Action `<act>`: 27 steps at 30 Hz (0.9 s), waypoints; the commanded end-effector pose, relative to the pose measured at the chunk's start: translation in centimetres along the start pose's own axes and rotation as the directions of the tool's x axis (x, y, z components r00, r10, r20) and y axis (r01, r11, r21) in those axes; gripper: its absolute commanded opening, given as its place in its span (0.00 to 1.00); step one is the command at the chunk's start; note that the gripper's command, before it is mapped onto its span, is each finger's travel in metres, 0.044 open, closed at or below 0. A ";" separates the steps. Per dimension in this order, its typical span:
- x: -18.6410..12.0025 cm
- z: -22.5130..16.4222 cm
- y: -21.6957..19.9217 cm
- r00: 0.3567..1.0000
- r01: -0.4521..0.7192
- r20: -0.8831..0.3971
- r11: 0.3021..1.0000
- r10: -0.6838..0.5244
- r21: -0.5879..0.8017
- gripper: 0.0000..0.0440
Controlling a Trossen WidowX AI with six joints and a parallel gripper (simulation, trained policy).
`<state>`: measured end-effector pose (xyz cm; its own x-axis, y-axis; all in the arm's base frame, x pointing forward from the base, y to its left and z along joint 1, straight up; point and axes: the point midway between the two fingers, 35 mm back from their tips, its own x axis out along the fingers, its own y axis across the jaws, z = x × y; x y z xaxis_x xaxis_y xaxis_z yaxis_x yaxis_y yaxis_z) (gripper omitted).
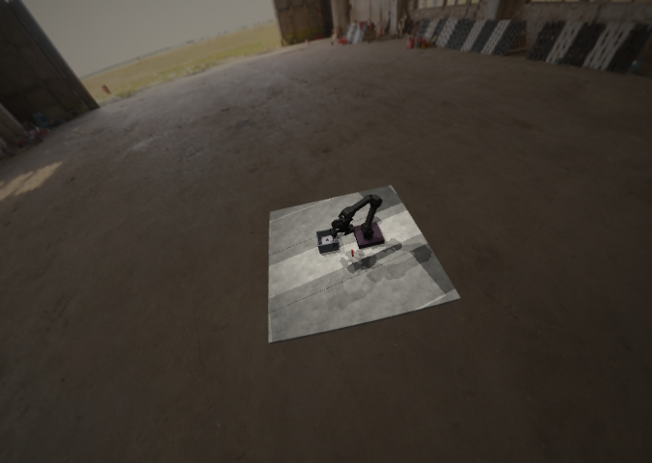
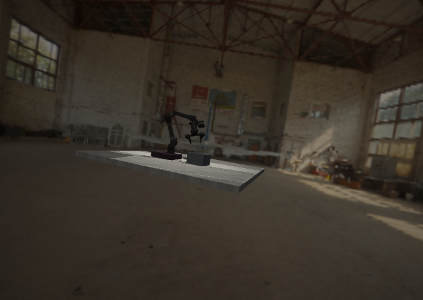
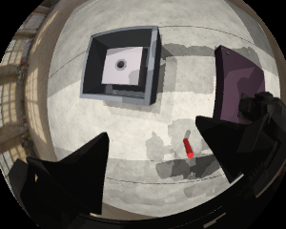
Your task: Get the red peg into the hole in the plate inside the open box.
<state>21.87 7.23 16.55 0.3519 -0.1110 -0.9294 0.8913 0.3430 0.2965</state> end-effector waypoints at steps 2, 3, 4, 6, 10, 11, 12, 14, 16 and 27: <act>1.3 -2.2 -2.2 0.993 0.103 -0.047 0.994 -0.105 -0.042 1.00; 1.5 -2.7 -2.6 0.991 0.122 -0.056 0.991 -0.124 -0.052 1.00; 1.8 -3.1 -2.9 0.988 0.138 -0.064 0.988 -0.142 -0.062 1.00; 2.4 -3.9 -3.6 0.982 0.166 -0.077 0.983 -0.172 -0.080 1.00; 3.6 -5.3 -4.5 0.973 0.198 -0.102 0.974 -0.209 -0.110 1.00; 4.0 -5.6 -4.7 0.971 0.203 -0.107 0.972 -0.215 -0.117 1.00; 4.3 -6.0 -4.9 0.969 0.206 -0.112 0.971 -0.220 -0.123 1.00; 5.0 -6.5 -5.1 0.967 0.209 -0.122 0.969 -0.225 -0.133 1.00; 5.8 -7.1 -5.4 0.965 0.208 -0.132 0.968 -0.227 -0.141 1.00; 10.2 -9.8 -6.7 0.962 0.165 -0.193 0.974 -0.194 -0.157 1.00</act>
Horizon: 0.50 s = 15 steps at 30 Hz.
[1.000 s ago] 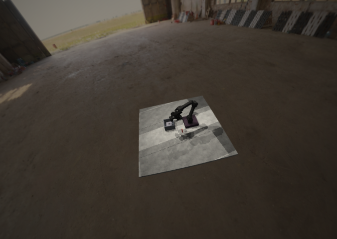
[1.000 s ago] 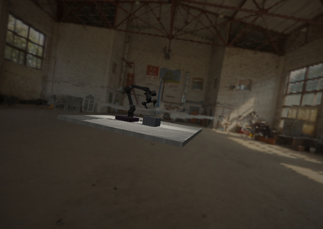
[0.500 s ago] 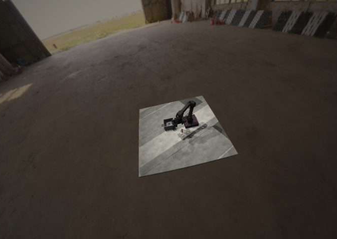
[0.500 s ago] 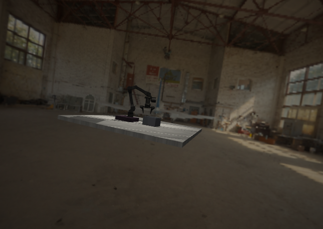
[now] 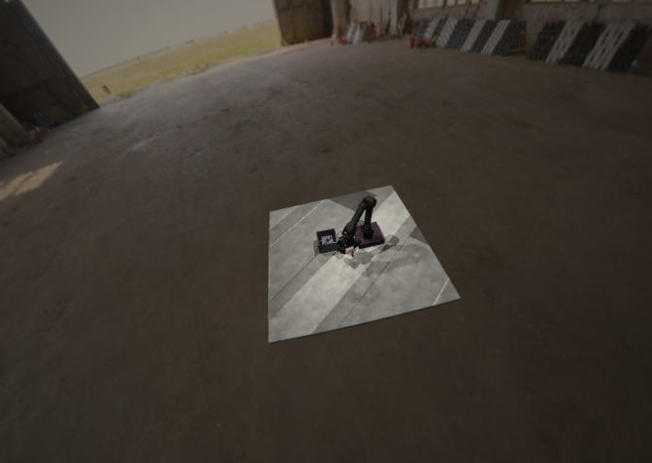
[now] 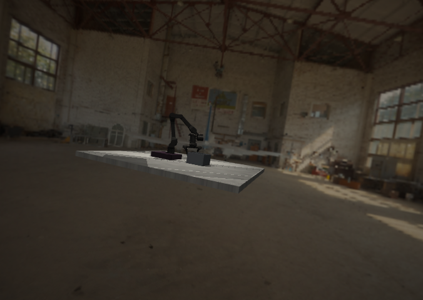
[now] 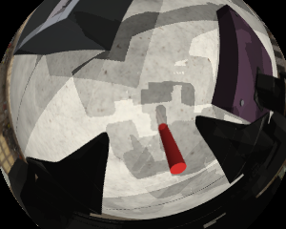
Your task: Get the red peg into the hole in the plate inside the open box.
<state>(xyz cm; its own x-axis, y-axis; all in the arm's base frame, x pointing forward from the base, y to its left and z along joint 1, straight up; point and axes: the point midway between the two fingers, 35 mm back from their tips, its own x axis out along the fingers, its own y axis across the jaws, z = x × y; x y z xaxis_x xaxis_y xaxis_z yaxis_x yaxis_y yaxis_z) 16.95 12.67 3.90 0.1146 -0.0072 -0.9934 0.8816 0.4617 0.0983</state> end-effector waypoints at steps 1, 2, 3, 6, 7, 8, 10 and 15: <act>1.3 -0.6 -0.3 1.000 -0.005 -0.019 1.000 0.005 0.000 1.00; 1.6 -0.7 -0.3 1.000 -0.007 -0.023 1.000 0.007 0.001 0.99; 1.9 -0.8 -0.4 1.000 -0.008 -0.028 1.000 0.008 0.003 0.97; 2.5 -1.0 -0.7 0.999 0.004 -0.043 1.000 -0.004 0.010 0.84; 2.6 -1.1 -0.9 0.999 0.011 -0.048 1.000 -0.010 0.011 0.79; 2.7 -1.2 -1.0 0.998 0.017 -0.054 1.000 -0.016 0.011 0.73; 2.7 -1.3 -1.1 0.997 0.024 -0.068 1.000 -0.024 0.005 0.61; 2.5 -1.5 -1.1 0.994 0.037 -0.106 0.999 -0.039 -0.013 0.31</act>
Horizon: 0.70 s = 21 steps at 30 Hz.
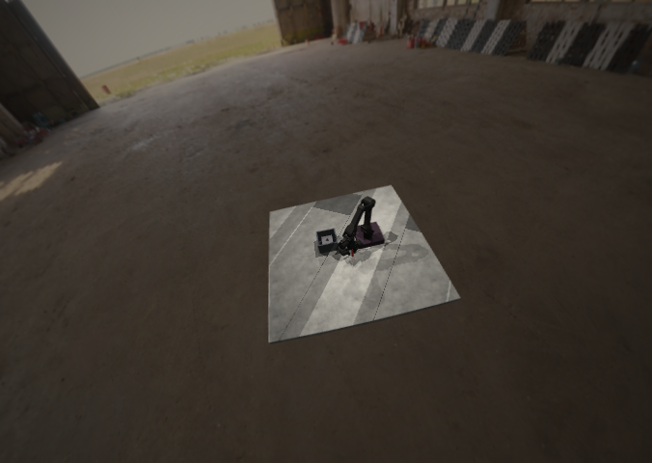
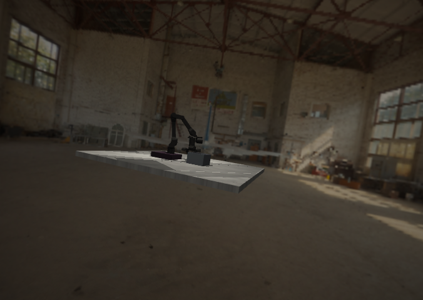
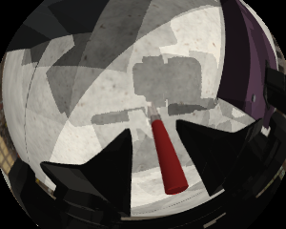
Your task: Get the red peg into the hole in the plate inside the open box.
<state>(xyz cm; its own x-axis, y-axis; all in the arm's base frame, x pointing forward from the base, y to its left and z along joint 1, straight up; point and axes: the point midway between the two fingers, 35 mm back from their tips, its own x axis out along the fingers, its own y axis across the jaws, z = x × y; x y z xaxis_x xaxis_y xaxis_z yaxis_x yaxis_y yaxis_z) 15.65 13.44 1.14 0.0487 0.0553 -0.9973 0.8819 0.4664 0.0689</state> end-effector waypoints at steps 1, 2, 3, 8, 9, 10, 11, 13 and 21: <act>0.0 -0.1 -0.1 1.000 0.012 -0.029 1.000 -0.012 -0.009 0.25; 0.0 -0.2 -0.1 0.999 0.015 -0.037 1.000 -0.016 -0.010 0.20; 0.0 -0.2 -0.1 0.999 0.018 -0.045 1.000 -0.019 -0.010 0.15; -0.7 0.1 0.5 0.999 0.003 -0.048 1.000 -0.004 -0.030 0.00; -1.0 0.2 0.7 0.999 -0.007 -0.040 0.999 0.005 -0.039 0.00; -1.3 0.3 0.8 0.999 -0.014 -0.032 0.999 0.013 -0.047 0.00; -1.6 0.5 0.9 1.000 -0.020 -0.024 0.998 0.019 -0.057 0.00; -2.2 0.8 1.1 1.000 -0.030 -0.010 0.997 0.029 -0.077 0.00; -5.1 2.1 2.5 0.995 -0.077 0.049 0.986 0.085 -0.151 0.01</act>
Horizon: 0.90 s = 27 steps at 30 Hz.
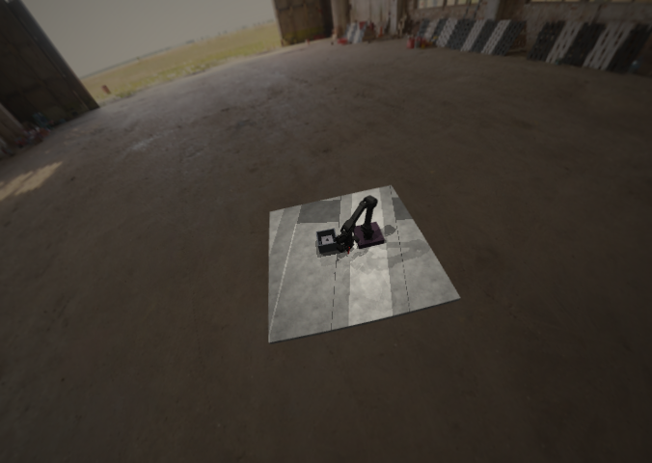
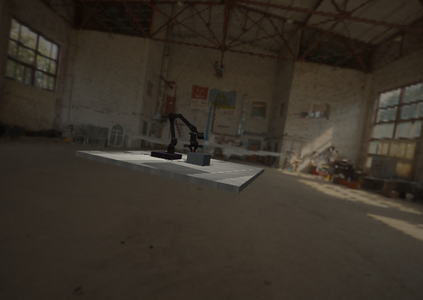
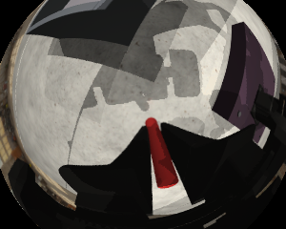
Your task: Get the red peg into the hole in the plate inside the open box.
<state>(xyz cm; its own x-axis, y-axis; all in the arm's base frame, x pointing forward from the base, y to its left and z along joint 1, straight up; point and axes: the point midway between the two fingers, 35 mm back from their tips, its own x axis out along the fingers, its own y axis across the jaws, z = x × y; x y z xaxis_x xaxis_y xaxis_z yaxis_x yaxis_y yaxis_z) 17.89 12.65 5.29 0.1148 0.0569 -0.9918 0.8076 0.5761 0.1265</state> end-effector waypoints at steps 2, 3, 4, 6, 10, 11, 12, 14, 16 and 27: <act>-1.8 1.1 1.0 0.999 -0.035 0.039 0.999 0.036 -0.031 0.00; -2.2 1.4 1.3 0.998 -0.041 0.047 0.999 0.043 -0.036 0.00; -2.6 1.7 1.5 0.997 -0.047 0.055 0.998 0.049 -0.041 0.00; -3.4 2.3 1.9 0.996 -0.057 0.070 0.997 0.060 -0.048 0.00; -4.9 3.5 2.7 0.992 -0.073 0.100 0.996 0.079 -0.058 0.00; -5.3 3.9 2.9 0.991 -0.077 0.107 0.995 0.083 -0.059 0.00; -5.6 4.3 3.1 0.990 -0.080 0.115 0.995 0.087 -0.060 0.00; -6.2 5.1 3.5 0.987 -0.086 0.130 0.995 0.093 -0.058 0.00; -6.5 6.0 3.7 0.985 -0.089 0.143 0.995 0.096 -0.053 0.00; -7.4 10.9 4.6 0.975 -0.100 0.197 0.995 0.098 0.003 0.00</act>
<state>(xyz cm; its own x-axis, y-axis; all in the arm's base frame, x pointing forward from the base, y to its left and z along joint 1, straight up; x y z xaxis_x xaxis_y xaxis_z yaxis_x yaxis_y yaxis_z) 26.28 6.75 13.17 0.2939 -0.0367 -0.9551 0.7893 0.5729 0.2209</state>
